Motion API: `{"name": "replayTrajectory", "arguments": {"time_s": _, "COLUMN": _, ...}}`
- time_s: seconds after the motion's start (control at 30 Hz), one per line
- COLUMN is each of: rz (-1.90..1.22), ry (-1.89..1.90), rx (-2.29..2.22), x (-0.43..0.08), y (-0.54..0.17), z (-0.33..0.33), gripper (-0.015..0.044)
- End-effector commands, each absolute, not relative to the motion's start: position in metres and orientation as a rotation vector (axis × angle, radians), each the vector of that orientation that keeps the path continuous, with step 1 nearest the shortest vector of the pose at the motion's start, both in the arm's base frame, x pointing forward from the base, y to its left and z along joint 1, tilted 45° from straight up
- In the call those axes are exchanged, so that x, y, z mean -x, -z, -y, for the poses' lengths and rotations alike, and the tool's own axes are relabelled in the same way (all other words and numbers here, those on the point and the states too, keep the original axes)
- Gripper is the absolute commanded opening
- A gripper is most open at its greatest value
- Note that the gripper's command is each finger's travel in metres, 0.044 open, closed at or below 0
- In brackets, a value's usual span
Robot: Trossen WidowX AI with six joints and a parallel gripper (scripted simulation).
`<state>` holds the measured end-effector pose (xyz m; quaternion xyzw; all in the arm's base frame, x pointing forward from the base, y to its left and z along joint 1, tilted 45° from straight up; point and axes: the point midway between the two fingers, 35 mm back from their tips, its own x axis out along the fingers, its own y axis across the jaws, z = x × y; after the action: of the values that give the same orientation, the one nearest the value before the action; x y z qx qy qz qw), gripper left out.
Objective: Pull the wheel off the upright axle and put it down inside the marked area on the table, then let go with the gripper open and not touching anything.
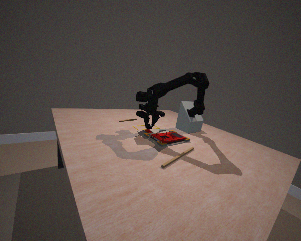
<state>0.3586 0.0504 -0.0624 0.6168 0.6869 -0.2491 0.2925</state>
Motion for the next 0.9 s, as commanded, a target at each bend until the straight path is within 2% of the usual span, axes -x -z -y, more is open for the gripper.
{"name": "replayTrajectory", "arguments": {"time_s": 0.0, "rz": -1.822, "ry": 0.673, "rx": -1.654, "x": -0.3581, "y": 0.0581, "z": -0.0431, "gripper": 0.0000}}
{"name": "replayTrajectory", "arguments": {"time_s": 0.87, "rz": -1.818, "ry": 0.673, "rx": -1.658, "x": -0.3587, "y": 0.0521, "z": -0.0370, "gripper": 0.0000}}
